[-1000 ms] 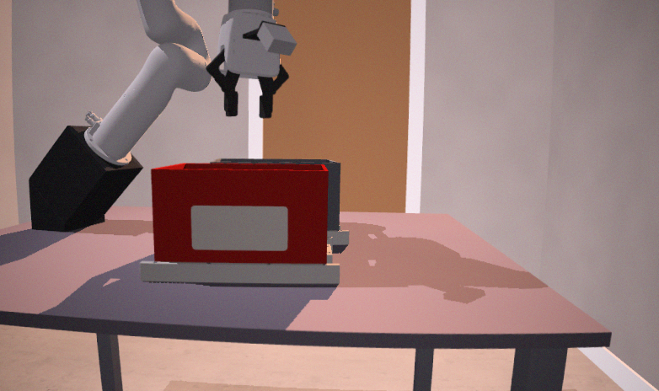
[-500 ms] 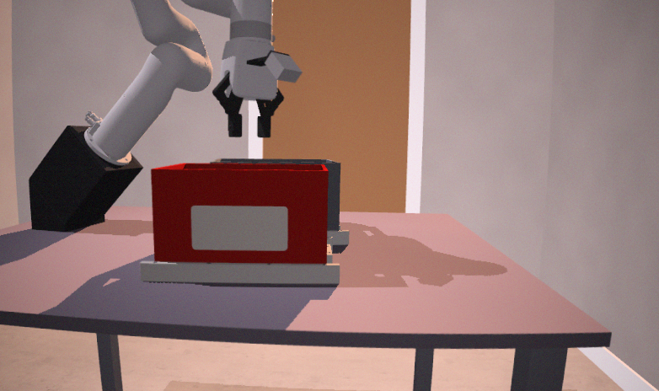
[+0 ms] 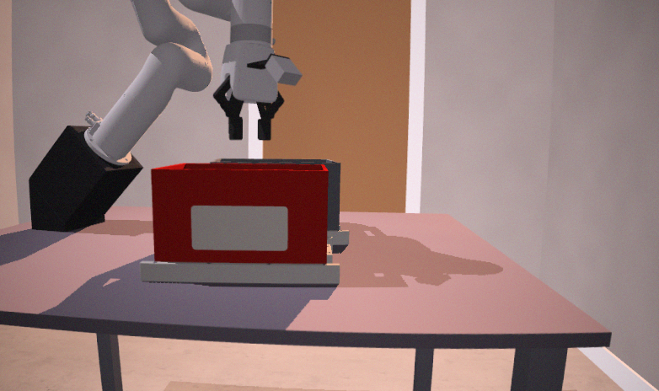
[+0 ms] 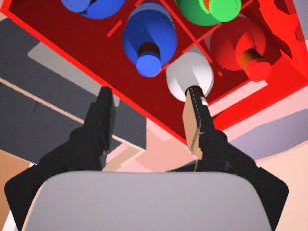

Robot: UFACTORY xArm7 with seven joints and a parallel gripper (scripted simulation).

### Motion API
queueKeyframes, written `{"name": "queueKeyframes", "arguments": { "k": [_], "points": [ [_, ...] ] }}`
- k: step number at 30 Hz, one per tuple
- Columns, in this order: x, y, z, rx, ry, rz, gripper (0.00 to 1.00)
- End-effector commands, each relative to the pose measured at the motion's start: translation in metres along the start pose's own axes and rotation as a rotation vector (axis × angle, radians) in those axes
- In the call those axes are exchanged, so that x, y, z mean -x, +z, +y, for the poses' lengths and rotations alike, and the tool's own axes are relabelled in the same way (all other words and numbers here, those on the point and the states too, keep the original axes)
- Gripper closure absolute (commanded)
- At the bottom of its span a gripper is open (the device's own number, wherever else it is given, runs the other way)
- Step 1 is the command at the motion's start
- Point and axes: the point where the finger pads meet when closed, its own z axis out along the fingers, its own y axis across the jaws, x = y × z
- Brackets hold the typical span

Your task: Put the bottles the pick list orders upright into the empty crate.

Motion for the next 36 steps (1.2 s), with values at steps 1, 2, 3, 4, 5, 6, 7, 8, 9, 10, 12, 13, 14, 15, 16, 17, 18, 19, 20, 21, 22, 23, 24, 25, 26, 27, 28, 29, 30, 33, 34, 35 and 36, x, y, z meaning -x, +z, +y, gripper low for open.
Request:
{"name": "queueKeyframes", "arguments": {
  "k": [1,2,3,4,5,6,7,8,9,10,12,13,14,15,16,17,18,19,20,21,22,23,24,25,26,27,28,29,30,33,34,35,36],
  "points": [
    [-0.001,0.005,0.000,0.000,0.000,0.003,0.35],
    [-0.001,0.007,0.000,0.000,0.000,0.003,0.35],
    [-0.001,0.007,0.000,0.000,0.000,0.003,0.35],
    [-0.001,0.007,0.000,0.000,0.000,0.003,0.35],
    [-0.001,0.008,0.000,0.000,0.000,0.003,0.35],
    [-0.001,0.009,0.000,0.000,0.000,0.003,0.35],
    [-0.001,0.011,0.000,0.000,0.000,0.003,0.35],
    [-0.001,0.012,0.000,0.000,0.000,0.003,0.35],
    [-0.001,0.013,0.000,0.000,0.000,0.003,0.35],
    [-0.001,0.015,0.000,0.000,0.000,0.003,0.35],
    [-0.001,0.017,0.000,0.000,0.000,0.003,0.35],
    [-0.001,0.019,0.000,0.000,0.000,0.003,0.35],
    [-0.001,0.020,0.000,0.000,0.000,0.003,0.35],
    [-0.001,0.021,0.000,0.000,0.000,0.003,0.35],
    [-0.001,0.023,0.000,0.000,0.000,0.003,0.35],
    [-0.001,0.024,0.000,0.000,0.000,0.003,0.35],
    [-0.001,0.025,0.000,0.000,0.000,0.003,0.35],
    [-0.001,0.027,0.000,0.000,0.000,0.003,0.35],
    [-0.001,0.027,0.000,0.000,0.000,0.003,0.35],
    [-0.001,0.027,0.000,0.000,0.000,0.003,0.35],
    [-0.001,0.028,0.000,0.000,0.000,0.003,0.35],
    [-0.001,0.029,0.000,0.000,0.000,0.003,0.35],
    [-0.001,0.031,0.000,0.000,0.000,0.003,0.35],
    [-0.001,0.032,0.000,0.000,0.000,0.003,0.35],
    [-0.001,0.033,0.000,0.000,0.000,0.003,0.35],
    [-0.001,0.035,0.000,0.000,0.000,0.003,0.35],
    [-0.001,0.036,0.000,0.000,0.000,0.003,0.35],
    [-0.001,0.037,0.000,0.000,0.000,0.003,0.35],
    [-0.001,0.039,0.000,0.000,0.000,0.003,0.35],
    [-0.001,0.043,0.000,0.000,0.000,0.003,0.35],
    [-0.001,0.044,0.000,0.000,0.000,0.003,0.35],
    [-0.001,0.045,0.000,0.000,0.000,0.003,0.35],
    [-0.001,0.047,0.000,0.000,0.000,0.003,0.35]
  ]
}}
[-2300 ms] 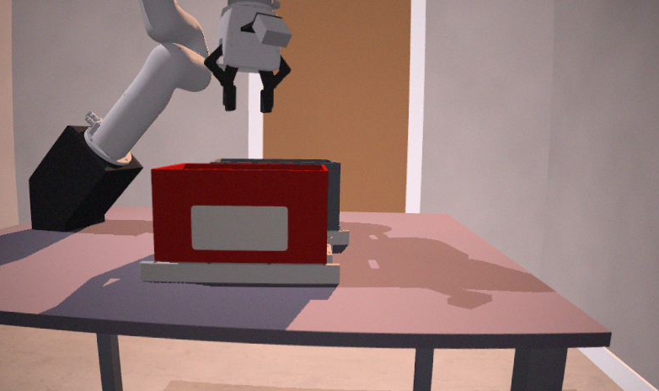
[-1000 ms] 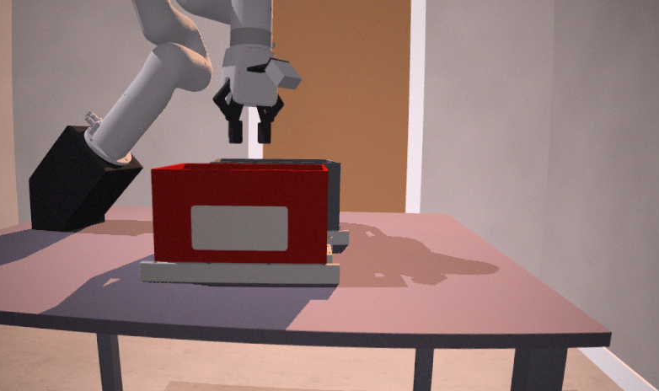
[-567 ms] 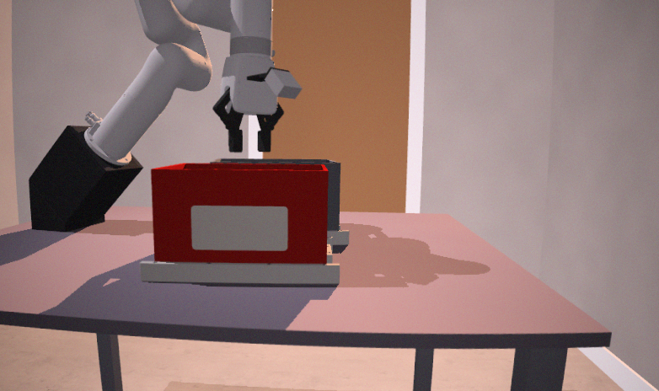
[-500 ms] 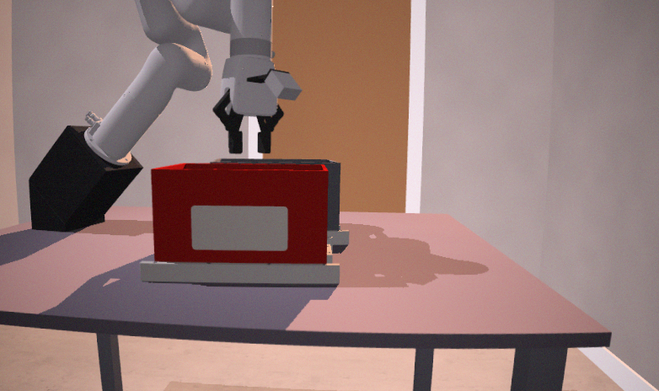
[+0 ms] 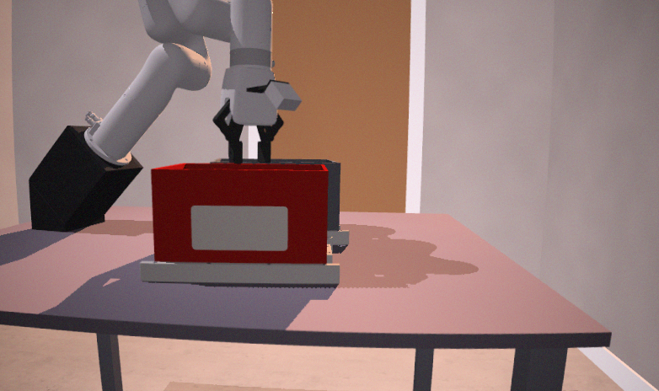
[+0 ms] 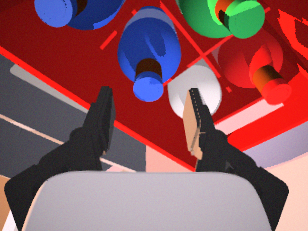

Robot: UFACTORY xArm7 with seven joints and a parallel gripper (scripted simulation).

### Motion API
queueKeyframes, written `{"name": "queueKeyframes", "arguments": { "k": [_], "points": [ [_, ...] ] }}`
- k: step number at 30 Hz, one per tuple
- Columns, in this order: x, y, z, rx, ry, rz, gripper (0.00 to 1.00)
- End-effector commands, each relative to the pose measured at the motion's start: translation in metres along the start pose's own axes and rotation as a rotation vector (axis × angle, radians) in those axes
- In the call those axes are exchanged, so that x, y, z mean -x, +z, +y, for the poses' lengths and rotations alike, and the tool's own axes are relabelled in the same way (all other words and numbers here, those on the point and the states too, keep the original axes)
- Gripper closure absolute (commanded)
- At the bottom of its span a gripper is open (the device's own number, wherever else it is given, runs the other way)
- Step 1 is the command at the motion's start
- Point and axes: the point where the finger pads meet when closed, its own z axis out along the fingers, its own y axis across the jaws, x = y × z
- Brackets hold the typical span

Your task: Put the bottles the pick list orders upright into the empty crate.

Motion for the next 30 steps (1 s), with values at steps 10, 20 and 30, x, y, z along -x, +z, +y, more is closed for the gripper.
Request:
{"name": "queueKeyframes", "arguments": {
  "k": [10,20,30],
  "points": [
    [-0.002,0.016,0.000,0.000,0.000,0.003,0.35],
    [-0.002,0.026,0.000,0.000,0.000,0.003,0.35],
    [-0.002,0.040,0.000,0.000,0.000,0.003,0.35]
  ]
}}
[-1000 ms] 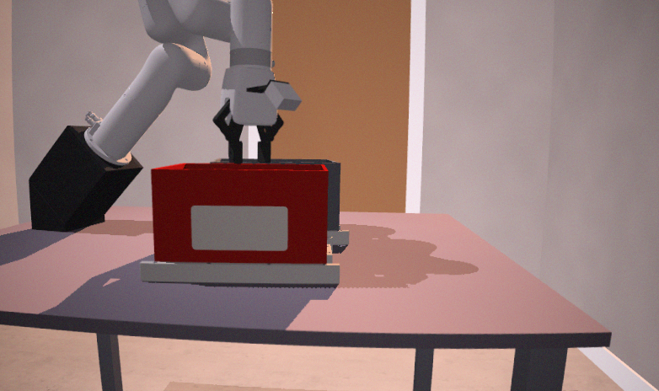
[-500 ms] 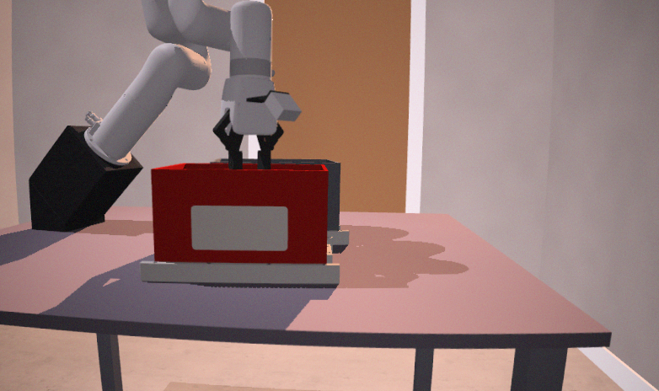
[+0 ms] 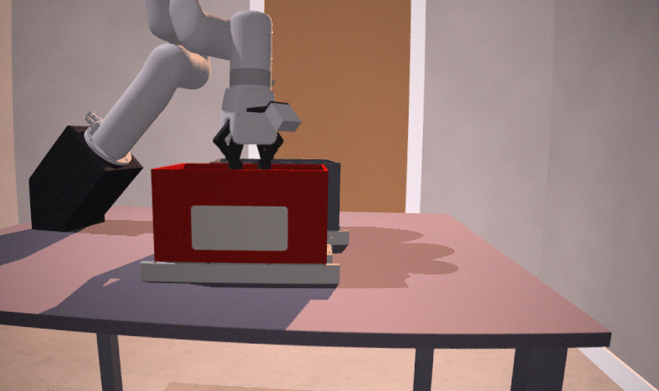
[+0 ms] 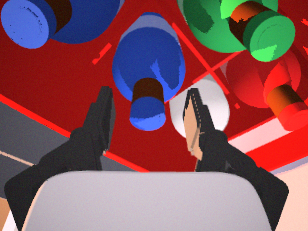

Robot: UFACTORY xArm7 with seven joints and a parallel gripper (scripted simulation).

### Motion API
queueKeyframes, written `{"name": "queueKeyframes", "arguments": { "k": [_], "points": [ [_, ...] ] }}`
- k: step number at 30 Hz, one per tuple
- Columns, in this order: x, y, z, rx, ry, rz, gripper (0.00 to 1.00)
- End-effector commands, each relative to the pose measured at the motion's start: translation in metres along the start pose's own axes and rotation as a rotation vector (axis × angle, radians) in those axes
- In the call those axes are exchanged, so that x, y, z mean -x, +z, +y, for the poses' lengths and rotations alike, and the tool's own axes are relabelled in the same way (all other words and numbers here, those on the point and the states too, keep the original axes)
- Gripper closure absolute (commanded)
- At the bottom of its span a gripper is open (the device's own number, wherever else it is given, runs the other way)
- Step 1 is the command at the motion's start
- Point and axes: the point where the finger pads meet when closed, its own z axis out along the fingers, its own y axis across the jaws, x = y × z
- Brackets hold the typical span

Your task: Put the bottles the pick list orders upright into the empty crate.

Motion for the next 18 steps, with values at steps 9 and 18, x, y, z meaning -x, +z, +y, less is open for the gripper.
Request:
{"name": "queueKeyframes", "arguments": {
  "k": [9,18],
  "points": [
    [-0.0016,0.0058,0.0001,0.000,0.000,0.003,0.35],
    [-0.0017,0.0026,0.0001,0.000,0.000,0.003,1.00]
  ]
}}
